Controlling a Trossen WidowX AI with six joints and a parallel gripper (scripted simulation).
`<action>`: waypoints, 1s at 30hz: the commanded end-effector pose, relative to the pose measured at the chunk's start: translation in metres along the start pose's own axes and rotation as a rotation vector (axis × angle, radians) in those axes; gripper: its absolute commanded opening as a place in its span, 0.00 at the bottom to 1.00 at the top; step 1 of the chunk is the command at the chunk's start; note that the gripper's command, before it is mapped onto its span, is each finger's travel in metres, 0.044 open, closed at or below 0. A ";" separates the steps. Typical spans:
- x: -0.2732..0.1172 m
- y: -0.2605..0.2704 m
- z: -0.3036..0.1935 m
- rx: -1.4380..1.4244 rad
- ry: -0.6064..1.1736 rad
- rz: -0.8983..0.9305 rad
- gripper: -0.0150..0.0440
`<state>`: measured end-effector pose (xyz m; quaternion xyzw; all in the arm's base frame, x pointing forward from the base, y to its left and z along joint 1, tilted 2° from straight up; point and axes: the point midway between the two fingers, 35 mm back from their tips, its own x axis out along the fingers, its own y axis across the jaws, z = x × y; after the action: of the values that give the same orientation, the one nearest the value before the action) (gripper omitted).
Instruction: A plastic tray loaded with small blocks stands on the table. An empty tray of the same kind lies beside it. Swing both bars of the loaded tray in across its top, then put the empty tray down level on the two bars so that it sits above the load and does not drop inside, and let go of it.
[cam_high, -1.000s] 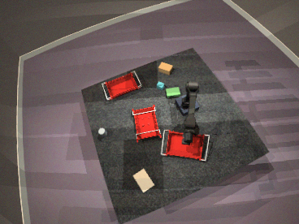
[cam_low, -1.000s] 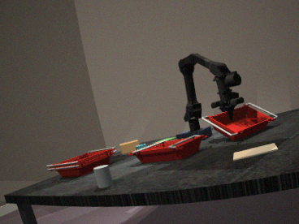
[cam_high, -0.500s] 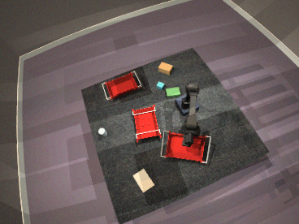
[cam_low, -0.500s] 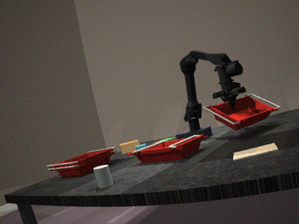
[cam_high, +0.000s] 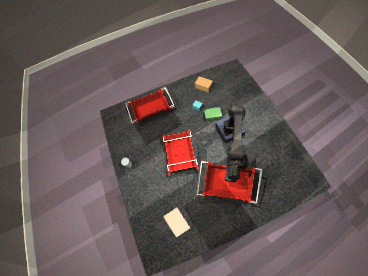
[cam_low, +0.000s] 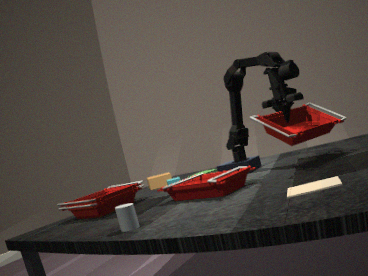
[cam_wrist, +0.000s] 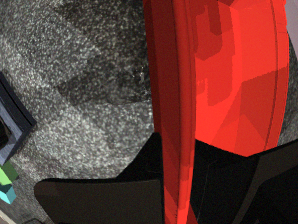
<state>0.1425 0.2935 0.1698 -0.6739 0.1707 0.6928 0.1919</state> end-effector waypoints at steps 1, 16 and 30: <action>-0.008 -0.003 0.000 -0.005 -0.001 -0.018 0.25; -0.008 -0.003 0.000 -0.005 -0.001 -0.018 0.25; -0.008 -0.004 -0.018 0.058 0.002 -0.018 0.25</action>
<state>0.1495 0.2909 0.1745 -0.6724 0.1771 0.6901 0.2006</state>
